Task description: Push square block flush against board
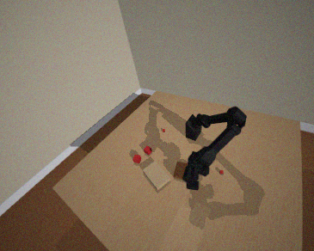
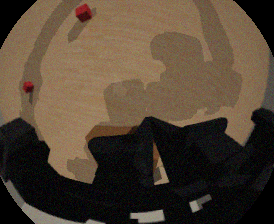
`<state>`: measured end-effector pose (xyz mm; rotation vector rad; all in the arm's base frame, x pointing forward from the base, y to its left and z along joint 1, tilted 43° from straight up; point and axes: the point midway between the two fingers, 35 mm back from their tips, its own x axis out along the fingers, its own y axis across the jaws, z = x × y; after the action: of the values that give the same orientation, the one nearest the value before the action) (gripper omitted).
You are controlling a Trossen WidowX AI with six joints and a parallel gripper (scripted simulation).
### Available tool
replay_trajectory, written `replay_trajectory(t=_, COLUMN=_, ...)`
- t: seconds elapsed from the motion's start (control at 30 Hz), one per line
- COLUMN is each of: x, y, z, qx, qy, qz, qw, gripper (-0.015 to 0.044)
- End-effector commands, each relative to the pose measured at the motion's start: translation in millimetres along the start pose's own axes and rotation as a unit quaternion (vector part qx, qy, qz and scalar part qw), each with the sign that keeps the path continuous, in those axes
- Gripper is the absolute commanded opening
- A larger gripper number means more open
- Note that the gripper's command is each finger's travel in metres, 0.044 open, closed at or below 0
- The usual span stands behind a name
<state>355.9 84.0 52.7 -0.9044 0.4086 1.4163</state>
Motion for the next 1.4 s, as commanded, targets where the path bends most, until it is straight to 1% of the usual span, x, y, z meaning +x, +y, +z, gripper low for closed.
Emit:
replay_trajectory(t=0.0, x=3, y=2, z=-9, qx=0.002, qy=0.004, qz=0.005, qw=1.0, gripper=0.0)
replay_trajectory(t=1.37, x=2, y=3, z=-57, qx=0.002, qy=0.005, qz=0.006, qw=1.0, gripper=0.0)
